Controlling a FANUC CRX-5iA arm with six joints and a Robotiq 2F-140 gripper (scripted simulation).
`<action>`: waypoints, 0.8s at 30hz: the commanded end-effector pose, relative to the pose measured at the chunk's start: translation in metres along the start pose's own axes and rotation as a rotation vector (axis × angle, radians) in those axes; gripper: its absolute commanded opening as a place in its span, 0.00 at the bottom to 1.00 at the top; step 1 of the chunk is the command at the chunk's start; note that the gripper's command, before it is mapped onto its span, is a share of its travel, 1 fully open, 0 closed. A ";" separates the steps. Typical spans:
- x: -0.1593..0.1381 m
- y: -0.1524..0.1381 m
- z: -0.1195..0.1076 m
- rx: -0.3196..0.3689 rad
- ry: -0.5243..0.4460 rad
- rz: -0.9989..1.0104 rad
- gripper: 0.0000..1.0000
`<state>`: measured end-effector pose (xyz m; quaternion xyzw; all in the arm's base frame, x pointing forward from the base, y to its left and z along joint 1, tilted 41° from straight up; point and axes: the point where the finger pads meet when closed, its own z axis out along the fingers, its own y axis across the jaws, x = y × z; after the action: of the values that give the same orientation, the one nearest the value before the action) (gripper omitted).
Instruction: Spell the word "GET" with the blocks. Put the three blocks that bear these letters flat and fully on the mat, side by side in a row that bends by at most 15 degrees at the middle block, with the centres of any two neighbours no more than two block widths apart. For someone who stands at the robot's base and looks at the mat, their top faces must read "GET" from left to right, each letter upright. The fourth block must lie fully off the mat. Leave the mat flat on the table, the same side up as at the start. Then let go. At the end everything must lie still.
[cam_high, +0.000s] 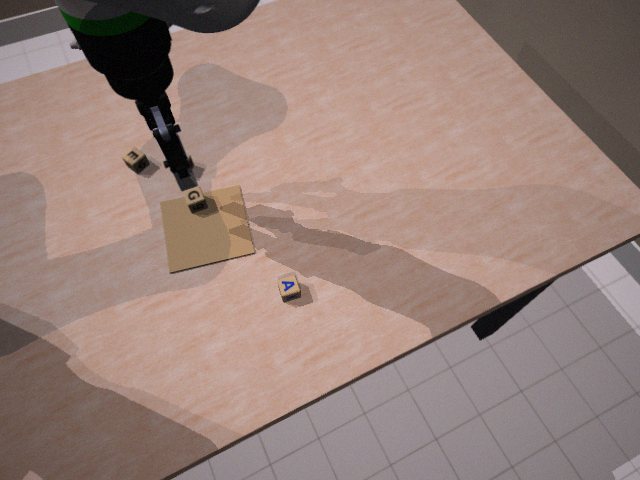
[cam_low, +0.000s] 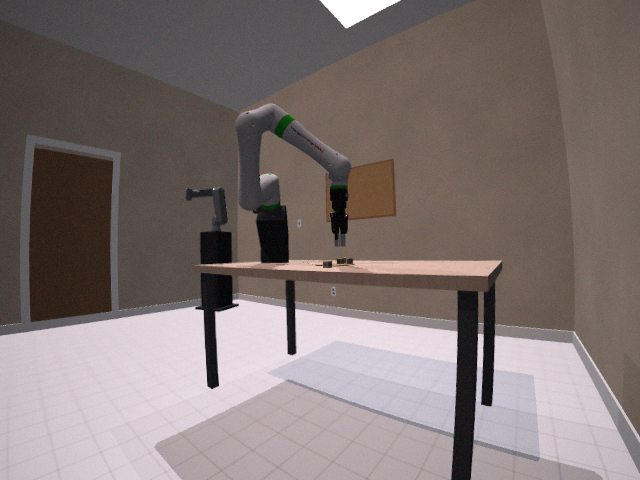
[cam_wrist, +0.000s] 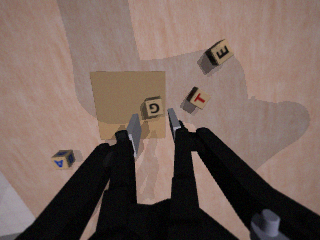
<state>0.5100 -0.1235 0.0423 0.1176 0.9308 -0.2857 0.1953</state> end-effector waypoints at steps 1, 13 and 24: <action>0.000 0.000 -0.003 0.000 0.000 0.000 1.00; 0.000 0.000 -0.003 0.000 0.000 0.000 1.00; 0.005 0.011 -0.002 -0.002 0.002 -0.038 1.00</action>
<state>0.5092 -0.1215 0.0438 0.1162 0.9310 -0.2860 0.1949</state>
